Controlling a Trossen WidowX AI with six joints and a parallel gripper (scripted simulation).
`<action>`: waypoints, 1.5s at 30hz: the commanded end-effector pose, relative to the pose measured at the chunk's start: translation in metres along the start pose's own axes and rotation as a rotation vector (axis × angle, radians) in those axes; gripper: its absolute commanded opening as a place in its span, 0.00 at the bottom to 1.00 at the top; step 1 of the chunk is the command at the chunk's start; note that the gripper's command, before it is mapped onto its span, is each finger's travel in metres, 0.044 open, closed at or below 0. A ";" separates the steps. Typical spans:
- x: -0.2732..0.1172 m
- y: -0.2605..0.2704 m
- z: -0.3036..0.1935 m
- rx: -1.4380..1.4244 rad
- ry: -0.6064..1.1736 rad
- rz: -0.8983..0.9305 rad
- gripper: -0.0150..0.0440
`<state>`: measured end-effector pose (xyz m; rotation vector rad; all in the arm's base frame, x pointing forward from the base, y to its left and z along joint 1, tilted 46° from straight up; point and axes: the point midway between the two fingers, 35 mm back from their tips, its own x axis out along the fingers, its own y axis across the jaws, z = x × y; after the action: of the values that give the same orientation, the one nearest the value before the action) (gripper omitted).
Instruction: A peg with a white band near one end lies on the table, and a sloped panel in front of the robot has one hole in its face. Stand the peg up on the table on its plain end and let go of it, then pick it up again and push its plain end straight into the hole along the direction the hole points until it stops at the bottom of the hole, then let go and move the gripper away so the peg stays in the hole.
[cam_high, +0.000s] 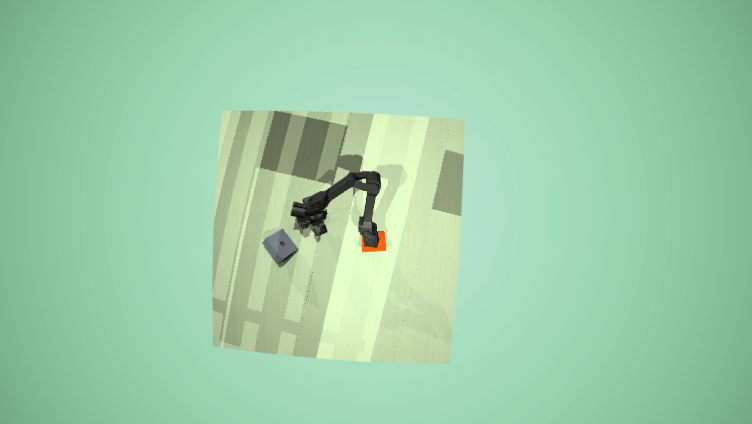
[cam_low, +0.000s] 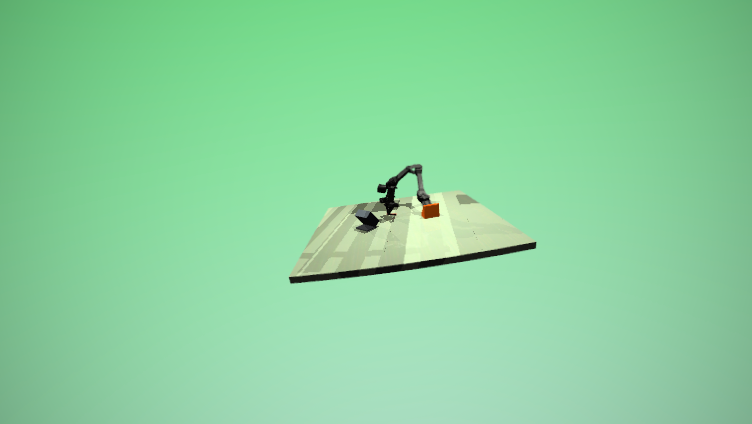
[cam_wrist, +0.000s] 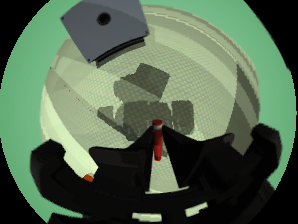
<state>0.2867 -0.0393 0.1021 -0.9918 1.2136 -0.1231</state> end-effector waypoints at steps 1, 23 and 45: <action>-0.003 0.000 -0.001 -0.001 -0.039 0.001 0.34; -0.015 0.000 -0.010 -0.003 -0.229 0.001 0.34; -0.025 0.000 -0.021 -0.005 -0.420 0.000 0.34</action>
<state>0.2620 -0.0370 0.1192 -0.9640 0.8581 0.0725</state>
